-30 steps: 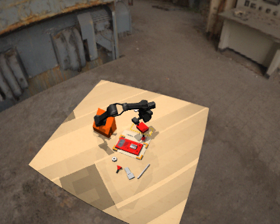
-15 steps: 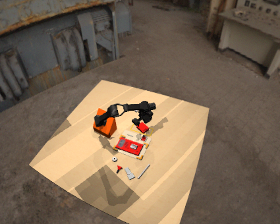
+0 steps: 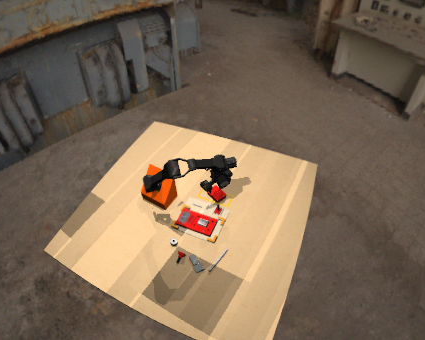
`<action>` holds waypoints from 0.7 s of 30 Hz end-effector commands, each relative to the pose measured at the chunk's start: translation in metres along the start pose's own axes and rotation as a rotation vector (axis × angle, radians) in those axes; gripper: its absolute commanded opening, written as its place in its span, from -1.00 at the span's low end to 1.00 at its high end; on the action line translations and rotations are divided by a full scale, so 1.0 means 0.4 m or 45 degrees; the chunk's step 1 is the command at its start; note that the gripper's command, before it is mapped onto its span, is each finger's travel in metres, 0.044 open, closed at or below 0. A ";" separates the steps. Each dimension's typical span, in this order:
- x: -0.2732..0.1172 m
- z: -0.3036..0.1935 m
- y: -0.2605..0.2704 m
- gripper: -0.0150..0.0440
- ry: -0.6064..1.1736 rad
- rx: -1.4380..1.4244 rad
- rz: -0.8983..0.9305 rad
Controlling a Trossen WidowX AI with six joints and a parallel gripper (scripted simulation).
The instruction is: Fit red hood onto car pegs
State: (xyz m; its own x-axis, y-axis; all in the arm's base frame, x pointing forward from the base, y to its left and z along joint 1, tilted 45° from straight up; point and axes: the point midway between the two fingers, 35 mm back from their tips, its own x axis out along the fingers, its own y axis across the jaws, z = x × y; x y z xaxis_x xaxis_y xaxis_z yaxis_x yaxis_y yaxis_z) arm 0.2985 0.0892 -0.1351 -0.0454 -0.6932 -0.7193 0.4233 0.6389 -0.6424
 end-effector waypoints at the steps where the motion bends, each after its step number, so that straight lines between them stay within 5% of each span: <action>1: 0.006 0.001 0.000 1.00 -0.007 -0.005 -0.002; 21: 0.034 0.001 0.000 1.00 -0.008 -0.005 -0.003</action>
State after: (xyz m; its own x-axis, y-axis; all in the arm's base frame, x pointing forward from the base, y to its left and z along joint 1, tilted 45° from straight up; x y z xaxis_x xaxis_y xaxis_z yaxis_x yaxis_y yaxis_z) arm 0.2982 0.0810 -0.1439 -0.0454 -0.6936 -0.7189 0.4233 0.6385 -0.6427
